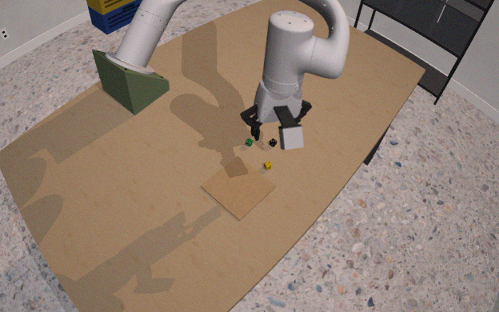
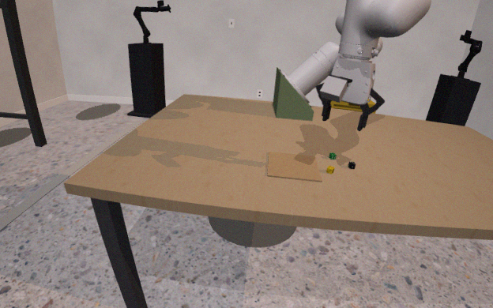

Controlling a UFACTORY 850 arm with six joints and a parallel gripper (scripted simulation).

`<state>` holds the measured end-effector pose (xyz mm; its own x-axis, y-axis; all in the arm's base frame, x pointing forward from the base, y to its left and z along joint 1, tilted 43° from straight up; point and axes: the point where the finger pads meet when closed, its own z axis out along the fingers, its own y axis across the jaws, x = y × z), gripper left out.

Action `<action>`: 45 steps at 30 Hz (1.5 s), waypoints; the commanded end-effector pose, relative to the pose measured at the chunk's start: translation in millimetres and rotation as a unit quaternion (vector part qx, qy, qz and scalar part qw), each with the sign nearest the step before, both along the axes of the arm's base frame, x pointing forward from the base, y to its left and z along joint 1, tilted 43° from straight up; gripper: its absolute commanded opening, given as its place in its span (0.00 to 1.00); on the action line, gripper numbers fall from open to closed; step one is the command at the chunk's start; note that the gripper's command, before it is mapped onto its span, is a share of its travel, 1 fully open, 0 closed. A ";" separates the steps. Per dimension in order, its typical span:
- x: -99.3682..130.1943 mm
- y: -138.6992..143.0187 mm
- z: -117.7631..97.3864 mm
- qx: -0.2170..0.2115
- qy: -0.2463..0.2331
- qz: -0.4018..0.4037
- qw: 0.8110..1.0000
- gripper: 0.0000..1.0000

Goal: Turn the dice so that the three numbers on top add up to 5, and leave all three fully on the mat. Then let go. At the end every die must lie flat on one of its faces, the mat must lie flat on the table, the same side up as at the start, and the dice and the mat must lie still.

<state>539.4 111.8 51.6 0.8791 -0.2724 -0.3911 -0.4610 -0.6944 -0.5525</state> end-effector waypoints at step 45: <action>-1.9 12.1 -23.2 -0.047 0.257 -0.281 0.923 1.00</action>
